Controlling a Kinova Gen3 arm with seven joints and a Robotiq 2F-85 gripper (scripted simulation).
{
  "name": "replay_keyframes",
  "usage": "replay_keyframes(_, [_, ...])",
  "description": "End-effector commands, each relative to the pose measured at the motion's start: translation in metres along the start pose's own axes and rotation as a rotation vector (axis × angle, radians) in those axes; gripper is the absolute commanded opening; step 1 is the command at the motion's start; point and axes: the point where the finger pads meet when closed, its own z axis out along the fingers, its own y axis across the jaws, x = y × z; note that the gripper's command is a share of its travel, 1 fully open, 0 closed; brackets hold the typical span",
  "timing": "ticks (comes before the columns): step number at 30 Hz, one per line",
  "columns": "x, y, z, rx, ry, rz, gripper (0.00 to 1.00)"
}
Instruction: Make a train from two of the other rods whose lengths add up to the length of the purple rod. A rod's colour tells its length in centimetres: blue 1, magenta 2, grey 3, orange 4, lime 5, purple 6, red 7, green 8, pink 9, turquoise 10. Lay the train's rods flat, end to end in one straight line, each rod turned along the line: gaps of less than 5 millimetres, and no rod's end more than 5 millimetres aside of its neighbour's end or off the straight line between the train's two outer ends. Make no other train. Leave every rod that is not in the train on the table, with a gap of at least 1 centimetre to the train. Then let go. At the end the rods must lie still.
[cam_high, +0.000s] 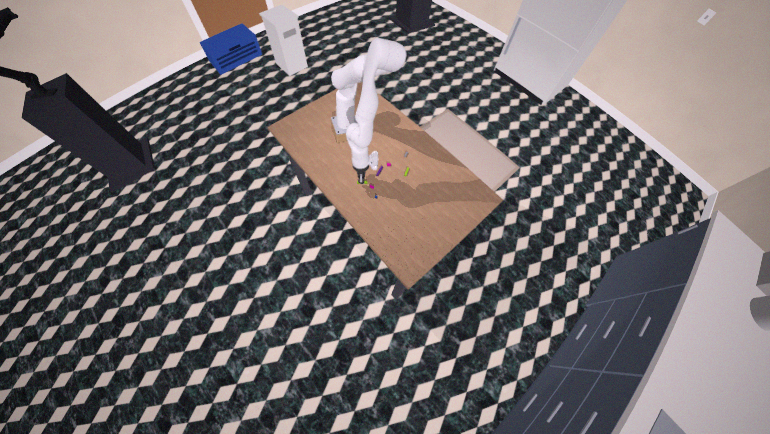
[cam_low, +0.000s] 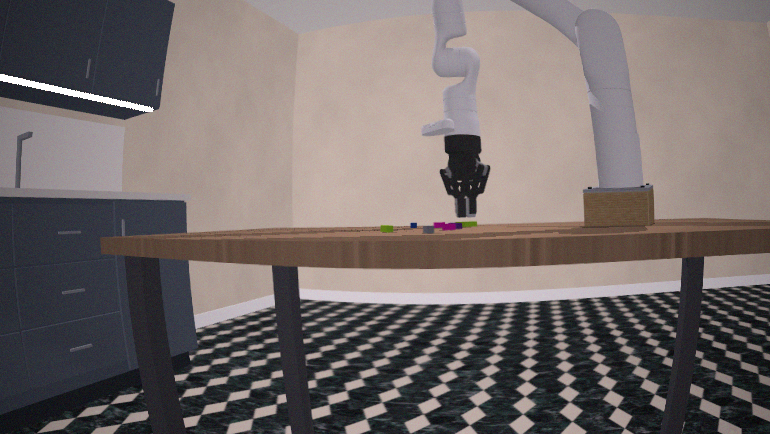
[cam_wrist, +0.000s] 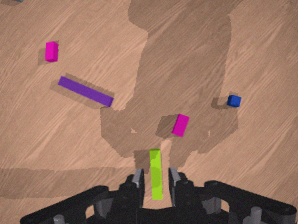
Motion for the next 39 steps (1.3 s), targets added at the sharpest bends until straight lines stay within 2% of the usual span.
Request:
replay_keyframes(1, [-0.002,0.002,0.0,-0.003,-0.003,-0.013,0.24])
replay_keyframes(24, [-0.002,0.002,0.001,-0.003,-0.003,-0.013,0.24])
replay_keyframes(39, [-0.002,0.002,0.011,-0.004,-0.003,-0.012,0.24])
